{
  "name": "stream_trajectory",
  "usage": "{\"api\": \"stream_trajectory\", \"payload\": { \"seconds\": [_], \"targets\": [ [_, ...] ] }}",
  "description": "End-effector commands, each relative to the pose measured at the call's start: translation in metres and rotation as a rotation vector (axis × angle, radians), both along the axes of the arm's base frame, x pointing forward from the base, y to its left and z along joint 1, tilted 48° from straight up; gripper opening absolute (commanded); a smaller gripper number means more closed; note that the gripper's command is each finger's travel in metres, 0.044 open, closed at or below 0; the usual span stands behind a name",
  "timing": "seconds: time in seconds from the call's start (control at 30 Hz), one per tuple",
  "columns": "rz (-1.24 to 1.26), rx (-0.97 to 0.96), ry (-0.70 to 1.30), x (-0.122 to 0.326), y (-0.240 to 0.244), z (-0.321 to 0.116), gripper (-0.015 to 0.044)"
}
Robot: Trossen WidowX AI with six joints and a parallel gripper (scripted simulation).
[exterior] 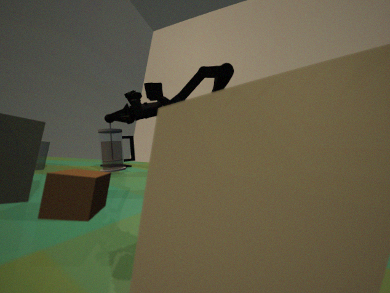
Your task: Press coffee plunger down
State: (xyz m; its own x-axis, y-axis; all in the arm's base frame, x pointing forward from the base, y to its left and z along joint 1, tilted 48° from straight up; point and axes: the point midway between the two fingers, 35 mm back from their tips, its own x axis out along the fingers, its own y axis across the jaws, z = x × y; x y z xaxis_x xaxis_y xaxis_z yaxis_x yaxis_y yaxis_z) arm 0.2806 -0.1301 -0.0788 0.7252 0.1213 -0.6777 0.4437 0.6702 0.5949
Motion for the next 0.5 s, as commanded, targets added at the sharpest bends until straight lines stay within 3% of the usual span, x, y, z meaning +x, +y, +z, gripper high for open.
{"api": "stream_trajectory", "payload": {
  "seconds": [0.0,0.47],
  "targets": [
    [0.017,0.041,0.029,-0.0035,0.0104,-0.0084,0.0126],
    [0.017,0.041,0.029,-0.0024,0.0081,-0.0093,0.0126]
  ]
}}
